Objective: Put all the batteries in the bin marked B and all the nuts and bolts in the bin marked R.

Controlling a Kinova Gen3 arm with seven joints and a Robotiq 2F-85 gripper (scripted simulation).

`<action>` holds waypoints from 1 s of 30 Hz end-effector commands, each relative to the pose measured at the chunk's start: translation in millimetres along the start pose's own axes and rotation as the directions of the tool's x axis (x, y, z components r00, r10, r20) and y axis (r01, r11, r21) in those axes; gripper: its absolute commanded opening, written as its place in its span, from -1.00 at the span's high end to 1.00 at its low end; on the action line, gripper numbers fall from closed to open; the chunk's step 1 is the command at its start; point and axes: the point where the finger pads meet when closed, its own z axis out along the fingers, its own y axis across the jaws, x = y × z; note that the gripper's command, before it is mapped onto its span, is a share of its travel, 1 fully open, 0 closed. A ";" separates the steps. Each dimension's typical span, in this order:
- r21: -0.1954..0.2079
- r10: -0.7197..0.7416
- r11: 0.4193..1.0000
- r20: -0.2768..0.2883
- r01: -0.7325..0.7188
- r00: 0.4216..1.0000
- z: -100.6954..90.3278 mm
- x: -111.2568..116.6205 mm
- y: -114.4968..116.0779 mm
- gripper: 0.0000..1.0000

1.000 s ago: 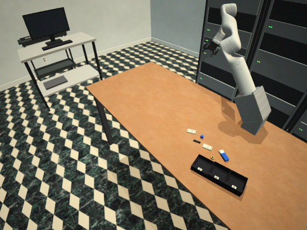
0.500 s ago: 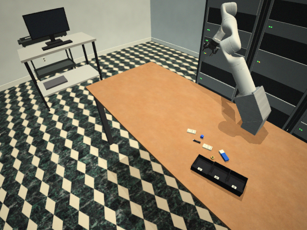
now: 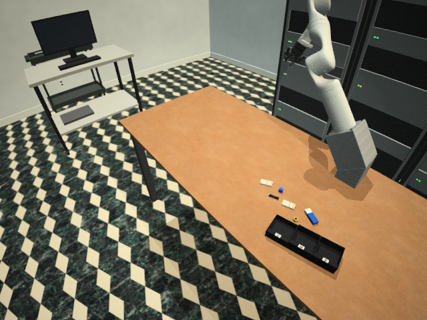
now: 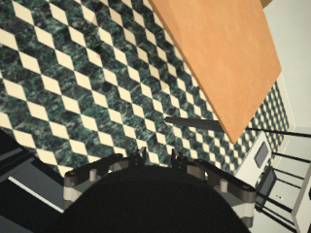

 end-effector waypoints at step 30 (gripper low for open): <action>-0.146 -0.194 0.969 0.065 0.201 0.979 130.5 -24.8 123.3 0.82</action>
